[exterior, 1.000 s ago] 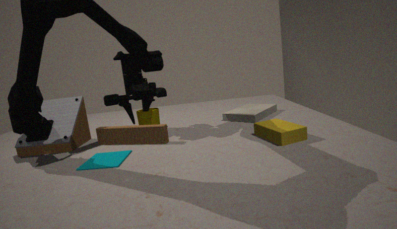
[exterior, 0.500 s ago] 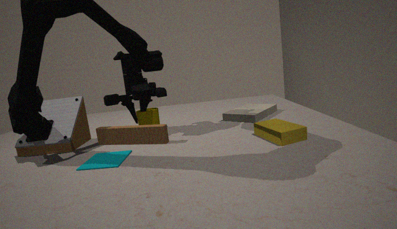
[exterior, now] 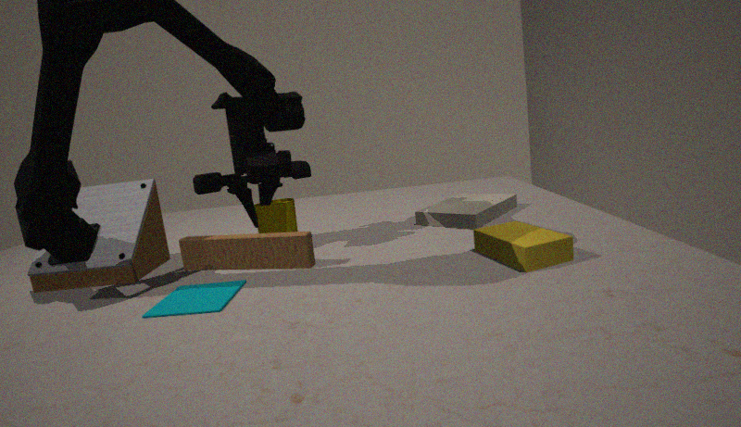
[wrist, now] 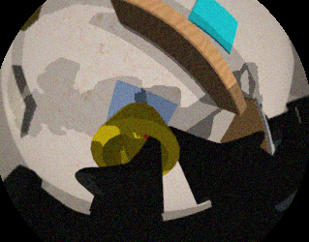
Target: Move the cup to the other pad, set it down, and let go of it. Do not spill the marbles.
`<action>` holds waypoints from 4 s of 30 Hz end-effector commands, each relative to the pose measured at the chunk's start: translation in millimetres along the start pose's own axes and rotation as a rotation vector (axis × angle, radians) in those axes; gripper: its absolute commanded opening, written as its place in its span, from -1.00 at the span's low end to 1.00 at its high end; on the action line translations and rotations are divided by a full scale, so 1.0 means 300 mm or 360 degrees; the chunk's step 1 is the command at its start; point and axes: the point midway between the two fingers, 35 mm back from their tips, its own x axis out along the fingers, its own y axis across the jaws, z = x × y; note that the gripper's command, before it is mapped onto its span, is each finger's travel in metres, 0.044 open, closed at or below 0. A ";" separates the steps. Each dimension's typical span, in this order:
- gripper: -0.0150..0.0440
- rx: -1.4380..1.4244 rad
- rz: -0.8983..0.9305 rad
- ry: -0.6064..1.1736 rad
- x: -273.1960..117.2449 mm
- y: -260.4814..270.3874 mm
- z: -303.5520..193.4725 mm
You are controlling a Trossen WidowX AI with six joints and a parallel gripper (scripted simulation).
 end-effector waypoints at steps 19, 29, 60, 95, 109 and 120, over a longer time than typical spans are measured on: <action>-0.49 0.0001 0.0003 0.0004 -0.223 0.014 0.000; -0.49 -0.0007 0.0009 -0.0004 -0.220 0.017 0.003; -0.49 -0.0002 0.0001 0.0000 -0.228 -0.066 0.091; -0.49 -0.0003 -0.0004 -0.0003 -0.240 -0.224 0.258; -0.49 -0.0004 -0.0006 -0.0004 -0.243 -0.288 0.325; -0.49 -0.0005 -0.0008 -0.0005 -0.245 -0.342 0.383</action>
